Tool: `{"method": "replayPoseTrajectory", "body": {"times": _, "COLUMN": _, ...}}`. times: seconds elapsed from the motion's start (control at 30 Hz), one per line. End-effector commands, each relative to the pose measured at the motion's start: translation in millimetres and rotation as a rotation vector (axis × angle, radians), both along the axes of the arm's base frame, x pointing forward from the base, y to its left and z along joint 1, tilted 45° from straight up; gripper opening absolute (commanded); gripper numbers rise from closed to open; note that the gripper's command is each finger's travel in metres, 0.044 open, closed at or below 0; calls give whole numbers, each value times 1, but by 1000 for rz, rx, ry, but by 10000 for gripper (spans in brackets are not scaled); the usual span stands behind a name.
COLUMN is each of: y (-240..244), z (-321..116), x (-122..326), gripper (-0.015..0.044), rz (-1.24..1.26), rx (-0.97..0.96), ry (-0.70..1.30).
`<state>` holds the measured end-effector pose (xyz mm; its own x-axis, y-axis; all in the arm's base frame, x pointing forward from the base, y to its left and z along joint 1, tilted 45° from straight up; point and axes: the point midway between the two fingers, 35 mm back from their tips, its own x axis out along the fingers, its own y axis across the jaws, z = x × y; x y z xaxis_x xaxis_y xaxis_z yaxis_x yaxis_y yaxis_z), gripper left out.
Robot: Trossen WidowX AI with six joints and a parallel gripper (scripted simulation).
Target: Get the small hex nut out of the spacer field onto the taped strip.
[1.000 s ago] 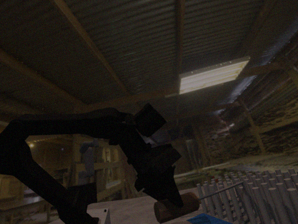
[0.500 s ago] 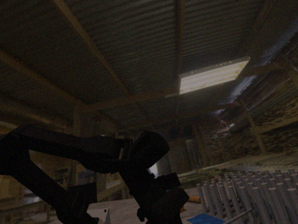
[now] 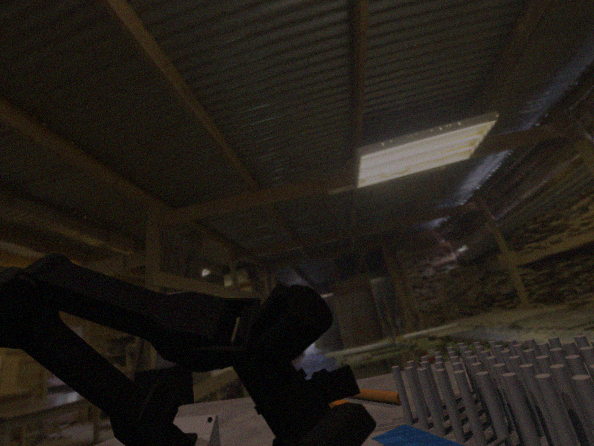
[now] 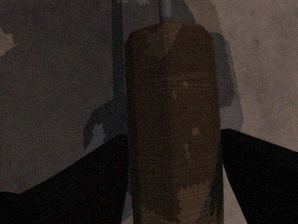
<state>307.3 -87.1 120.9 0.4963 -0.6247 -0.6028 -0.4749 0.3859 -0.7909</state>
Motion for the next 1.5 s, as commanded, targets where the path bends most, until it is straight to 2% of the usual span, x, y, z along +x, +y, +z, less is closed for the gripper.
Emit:
{"method": "replayPoseTrajectory", "body": {"times": 0.0, "y": 2, "z": 0, "x": 3, "gripper": 0, "rz": 10, "rx": 2, "ry": -6}}
{"method": "replayPoseTrajectory", "body": {"times": 1.47, "y": 10, "z": -8, "x": 24, "gripper": 0, "rz": 10, "rx": 3, "ry": -8}}
